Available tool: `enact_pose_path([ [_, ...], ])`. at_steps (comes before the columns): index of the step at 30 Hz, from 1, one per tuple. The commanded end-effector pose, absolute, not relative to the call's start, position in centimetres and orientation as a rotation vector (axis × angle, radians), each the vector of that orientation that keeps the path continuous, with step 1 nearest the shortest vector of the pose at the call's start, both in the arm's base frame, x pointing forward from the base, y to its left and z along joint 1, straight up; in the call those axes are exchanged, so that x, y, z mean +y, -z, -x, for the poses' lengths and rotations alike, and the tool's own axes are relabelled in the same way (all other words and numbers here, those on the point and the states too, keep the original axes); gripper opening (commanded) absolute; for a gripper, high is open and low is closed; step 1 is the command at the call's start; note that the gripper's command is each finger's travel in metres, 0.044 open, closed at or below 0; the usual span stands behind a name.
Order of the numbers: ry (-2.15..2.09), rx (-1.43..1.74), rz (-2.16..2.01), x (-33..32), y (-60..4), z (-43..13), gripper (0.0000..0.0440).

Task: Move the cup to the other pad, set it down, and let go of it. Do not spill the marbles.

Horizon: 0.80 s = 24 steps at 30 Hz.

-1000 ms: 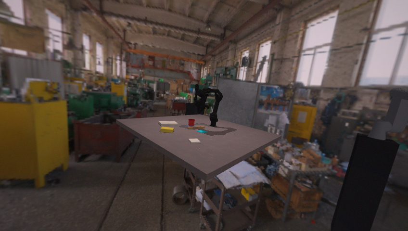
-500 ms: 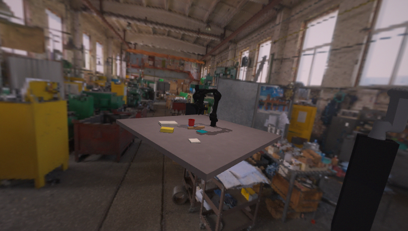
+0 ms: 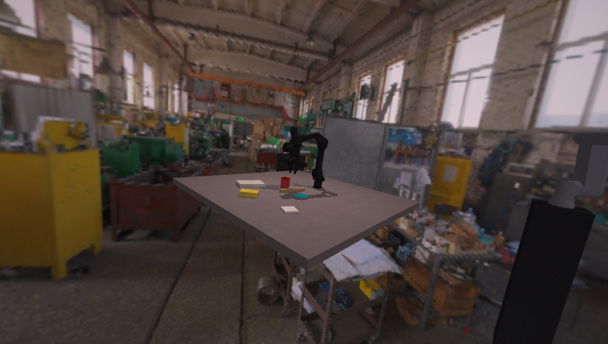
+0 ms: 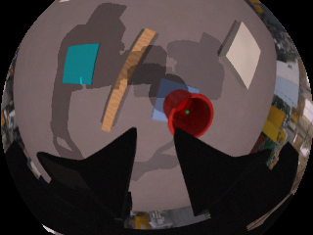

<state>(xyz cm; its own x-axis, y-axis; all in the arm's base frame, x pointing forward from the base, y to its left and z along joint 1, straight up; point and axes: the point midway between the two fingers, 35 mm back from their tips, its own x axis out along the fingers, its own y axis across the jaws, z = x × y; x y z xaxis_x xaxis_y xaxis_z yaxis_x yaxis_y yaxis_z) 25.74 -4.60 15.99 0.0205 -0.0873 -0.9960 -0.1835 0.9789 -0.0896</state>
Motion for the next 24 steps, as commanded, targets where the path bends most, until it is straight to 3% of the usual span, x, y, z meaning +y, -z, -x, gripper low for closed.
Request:
enact_pose_path([
  [1, -0.085, 1.575, 0.232, -5.2, -15.1, -25.6, 0.0171],
  [24, -0.207, 1.649, 0.319, -7.6, -9.3, -25.0, 0.019],
])
